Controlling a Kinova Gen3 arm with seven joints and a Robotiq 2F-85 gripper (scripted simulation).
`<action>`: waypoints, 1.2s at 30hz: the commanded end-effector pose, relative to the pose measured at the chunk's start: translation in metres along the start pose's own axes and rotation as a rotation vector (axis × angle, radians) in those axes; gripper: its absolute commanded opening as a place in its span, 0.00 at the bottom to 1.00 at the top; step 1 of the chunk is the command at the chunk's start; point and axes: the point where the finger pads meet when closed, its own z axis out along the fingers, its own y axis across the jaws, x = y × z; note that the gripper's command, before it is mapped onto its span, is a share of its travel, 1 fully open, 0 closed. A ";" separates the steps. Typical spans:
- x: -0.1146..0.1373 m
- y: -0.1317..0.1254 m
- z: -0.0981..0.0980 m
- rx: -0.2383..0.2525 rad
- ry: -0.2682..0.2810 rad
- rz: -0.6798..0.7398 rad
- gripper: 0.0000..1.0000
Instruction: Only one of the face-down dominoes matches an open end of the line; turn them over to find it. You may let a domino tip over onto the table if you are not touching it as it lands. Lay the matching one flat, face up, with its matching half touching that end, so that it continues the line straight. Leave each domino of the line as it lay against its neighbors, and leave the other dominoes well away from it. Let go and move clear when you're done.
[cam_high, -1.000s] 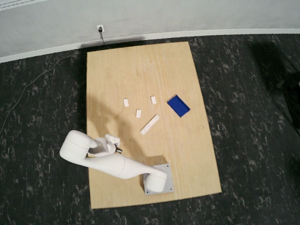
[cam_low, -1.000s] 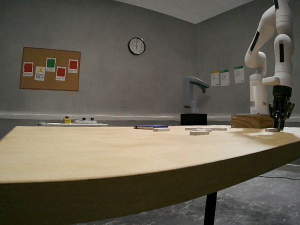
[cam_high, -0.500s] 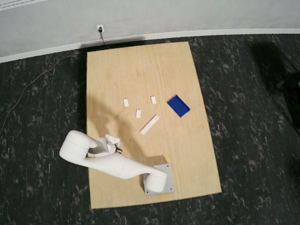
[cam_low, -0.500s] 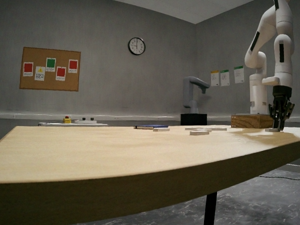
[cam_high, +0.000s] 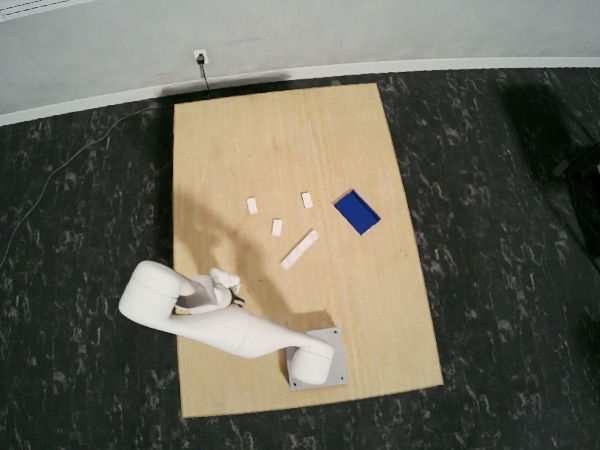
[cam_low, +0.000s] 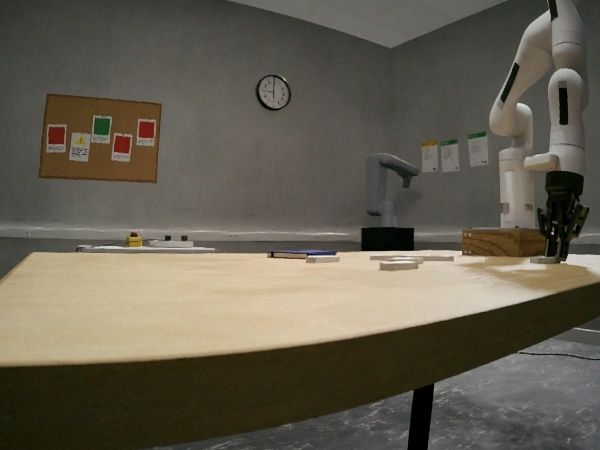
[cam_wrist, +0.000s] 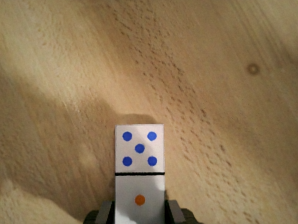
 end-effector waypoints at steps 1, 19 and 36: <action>0.000 0.000 0.000 0.000 0.000 0.001 0.35; 0.000 0.000 0.000 0.000 0.000 0.001 0.49; 0.000 0.000 0.000 0.000 0.000 0.001 0.49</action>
